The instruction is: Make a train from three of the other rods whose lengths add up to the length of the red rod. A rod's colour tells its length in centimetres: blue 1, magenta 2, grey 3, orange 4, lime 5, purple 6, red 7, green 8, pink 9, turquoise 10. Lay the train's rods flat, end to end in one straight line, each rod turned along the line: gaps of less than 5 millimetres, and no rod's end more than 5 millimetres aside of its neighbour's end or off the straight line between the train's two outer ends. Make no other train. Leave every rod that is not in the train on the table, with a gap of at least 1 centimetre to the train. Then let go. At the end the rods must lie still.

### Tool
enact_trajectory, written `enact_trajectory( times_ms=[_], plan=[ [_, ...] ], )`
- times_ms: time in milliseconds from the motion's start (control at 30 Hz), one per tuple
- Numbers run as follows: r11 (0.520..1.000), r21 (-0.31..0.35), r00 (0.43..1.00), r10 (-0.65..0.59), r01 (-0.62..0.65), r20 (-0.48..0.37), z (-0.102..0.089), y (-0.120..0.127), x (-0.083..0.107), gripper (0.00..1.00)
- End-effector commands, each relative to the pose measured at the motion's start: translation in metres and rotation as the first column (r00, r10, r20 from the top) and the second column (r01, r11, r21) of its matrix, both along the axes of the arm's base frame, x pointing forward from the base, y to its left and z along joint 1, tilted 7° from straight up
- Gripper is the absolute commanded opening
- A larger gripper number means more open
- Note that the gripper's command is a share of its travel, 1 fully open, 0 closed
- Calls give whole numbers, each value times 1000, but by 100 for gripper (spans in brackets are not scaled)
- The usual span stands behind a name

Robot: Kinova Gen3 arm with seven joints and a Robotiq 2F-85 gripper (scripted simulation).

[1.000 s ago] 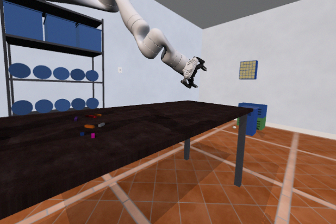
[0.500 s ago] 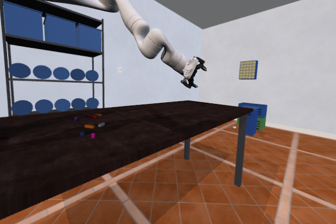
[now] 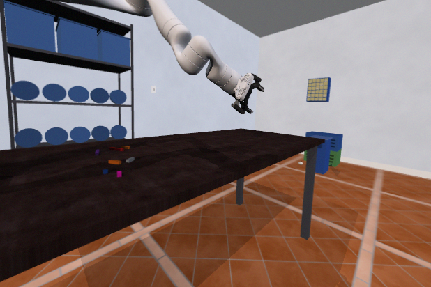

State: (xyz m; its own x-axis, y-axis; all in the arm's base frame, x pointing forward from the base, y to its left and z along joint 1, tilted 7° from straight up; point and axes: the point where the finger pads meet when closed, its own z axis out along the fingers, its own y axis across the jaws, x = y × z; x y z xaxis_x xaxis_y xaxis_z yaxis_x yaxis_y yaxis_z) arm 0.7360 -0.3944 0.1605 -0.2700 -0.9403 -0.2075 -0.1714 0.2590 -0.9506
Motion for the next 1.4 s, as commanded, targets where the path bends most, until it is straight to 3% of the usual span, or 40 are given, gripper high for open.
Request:
enact_trajectory(
  times_ms=[0,333,500,567,700,900,1067,1133,1367],
  plan=[
    [1000,-17,1000,13,-13,-15,-5,4,-2,100],
    [985,-148,990,70,-88,-119,-28,15,-18,100],
    [957,-241,973,110,-159,-205,-45,23,-32,100],
    [957,-241,973,110,-159,-205,-45,23,-32,100],
    [917,-321,947,143,-237,-289,-61,31,-48,100],
    [818,-428,881,188,-386,-435,-86,44,-78,100],
    [694,-486,797,213,-530,-565,-107,56,-109,100],
    [694,-486,797,213,-530,-565,-107,56,-109,100],
    [468,-495,639,222,-733,-737,-132,74,-161,100]
  ],
)
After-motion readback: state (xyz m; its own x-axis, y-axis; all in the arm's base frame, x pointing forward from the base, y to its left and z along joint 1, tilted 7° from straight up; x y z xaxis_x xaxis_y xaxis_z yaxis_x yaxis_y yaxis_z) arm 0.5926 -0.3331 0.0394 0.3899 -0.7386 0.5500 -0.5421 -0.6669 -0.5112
